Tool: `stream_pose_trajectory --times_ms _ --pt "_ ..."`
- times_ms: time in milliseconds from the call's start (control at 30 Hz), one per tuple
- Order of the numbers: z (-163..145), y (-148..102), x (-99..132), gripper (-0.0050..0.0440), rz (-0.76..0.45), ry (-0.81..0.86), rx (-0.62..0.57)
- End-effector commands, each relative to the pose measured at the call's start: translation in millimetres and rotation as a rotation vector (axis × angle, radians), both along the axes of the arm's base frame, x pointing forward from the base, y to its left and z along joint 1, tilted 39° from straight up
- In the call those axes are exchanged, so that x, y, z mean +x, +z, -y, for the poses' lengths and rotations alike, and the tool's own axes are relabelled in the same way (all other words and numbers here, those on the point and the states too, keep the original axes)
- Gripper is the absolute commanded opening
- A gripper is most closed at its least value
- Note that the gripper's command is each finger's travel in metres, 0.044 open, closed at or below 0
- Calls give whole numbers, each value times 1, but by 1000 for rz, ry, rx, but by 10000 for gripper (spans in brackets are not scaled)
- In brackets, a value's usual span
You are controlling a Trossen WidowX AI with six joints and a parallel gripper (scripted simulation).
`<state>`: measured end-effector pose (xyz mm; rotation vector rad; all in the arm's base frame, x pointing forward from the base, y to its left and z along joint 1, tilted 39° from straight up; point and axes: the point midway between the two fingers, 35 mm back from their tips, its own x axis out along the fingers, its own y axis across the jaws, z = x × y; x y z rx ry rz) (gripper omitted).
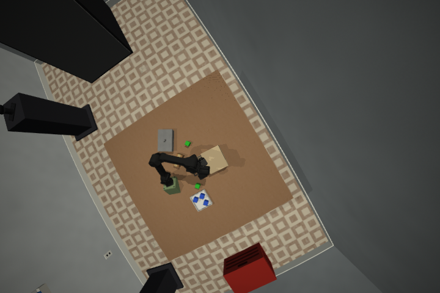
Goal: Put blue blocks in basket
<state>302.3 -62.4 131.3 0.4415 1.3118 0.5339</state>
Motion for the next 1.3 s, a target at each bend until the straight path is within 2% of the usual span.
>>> stream_pose_trajectory --times_ms 0,200,433,800,1100,1133,1267 --pt "-17 -17 2 284 -7 2 8" --pt "-41 -48 9 284 -7 2 8" --pt "-41 -48 9 284 -7 2 8" --pt "-59 -71 13 284 -7 2 8" --pt "-59 -71 13 284 -7 2 8" --pt "-59 -71 13 0 -7 2 8" --pt "-59 -71 13 0 -7 2 8"
